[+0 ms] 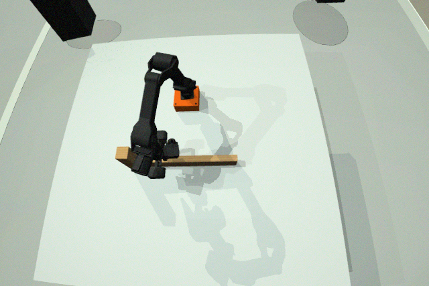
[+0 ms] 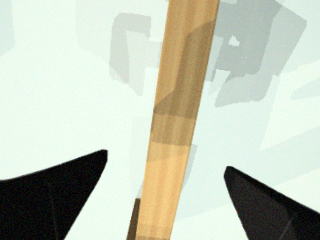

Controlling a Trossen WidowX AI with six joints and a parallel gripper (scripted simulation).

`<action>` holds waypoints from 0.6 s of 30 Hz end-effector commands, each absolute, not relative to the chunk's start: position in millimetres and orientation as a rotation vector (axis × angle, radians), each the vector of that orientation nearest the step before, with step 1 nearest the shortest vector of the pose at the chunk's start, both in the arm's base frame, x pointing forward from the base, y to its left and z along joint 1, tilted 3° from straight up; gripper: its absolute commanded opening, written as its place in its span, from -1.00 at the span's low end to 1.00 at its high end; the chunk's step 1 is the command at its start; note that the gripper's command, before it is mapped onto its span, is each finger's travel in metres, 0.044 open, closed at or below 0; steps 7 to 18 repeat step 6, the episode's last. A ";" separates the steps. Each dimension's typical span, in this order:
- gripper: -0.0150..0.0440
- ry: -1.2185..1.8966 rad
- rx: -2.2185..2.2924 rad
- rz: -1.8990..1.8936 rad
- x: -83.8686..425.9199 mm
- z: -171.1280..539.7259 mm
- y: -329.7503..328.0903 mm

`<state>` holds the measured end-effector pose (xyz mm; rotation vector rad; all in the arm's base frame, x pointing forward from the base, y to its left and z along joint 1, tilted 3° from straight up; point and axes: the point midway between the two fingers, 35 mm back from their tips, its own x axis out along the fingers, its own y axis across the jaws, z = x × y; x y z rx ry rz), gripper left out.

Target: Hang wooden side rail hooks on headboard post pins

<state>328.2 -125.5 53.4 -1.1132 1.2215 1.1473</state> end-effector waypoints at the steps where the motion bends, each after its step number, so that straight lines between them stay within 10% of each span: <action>1: 1.00 1.220 -1.115 1.150 328.4 53.2 -125.2; 18: 1.00 1.220 -1.115 1.150 328.4 53.2 -125.2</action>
